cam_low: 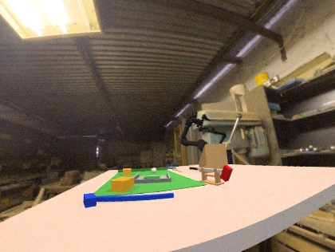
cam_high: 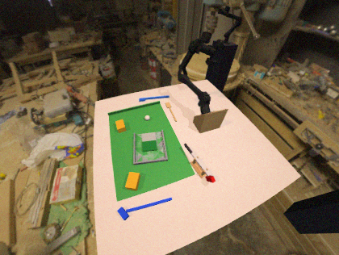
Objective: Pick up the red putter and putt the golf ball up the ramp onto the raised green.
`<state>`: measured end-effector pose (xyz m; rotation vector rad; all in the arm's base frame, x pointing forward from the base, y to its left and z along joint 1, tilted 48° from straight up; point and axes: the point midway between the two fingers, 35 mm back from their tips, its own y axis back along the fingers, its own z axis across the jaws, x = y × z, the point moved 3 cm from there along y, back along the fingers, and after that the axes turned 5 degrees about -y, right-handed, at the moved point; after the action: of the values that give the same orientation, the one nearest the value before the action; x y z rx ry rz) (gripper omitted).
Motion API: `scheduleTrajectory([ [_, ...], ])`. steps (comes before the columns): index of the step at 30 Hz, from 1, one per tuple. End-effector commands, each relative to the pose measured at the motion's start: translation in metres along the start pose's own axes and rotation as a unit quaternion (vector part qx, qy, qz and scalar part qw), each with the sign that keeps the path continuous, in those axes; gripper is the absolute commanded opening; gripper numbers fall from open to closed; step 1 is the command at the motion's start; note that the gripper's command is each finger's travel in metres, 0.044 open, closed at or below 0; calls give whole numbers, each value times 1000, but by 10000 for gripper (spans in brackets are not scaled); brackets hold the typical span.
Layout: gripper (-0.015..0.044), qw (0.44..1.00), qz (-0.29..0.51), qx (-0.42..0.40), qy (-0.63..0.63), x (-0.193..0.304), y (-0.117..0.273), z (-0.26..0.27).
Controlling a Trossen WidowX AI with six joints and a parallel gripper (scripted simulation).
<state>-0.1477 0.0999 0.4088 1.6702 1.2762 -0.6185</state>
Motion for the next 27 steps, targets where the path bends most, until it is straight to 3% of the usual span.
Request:
scheduleTrajectory([
  [1,440,995,70,35,-59,45,-6,-33],
  [13,440,920,267,137,-252,219,31,-97],
  [27,440,786,387,178,-448,365,93,-63],
])
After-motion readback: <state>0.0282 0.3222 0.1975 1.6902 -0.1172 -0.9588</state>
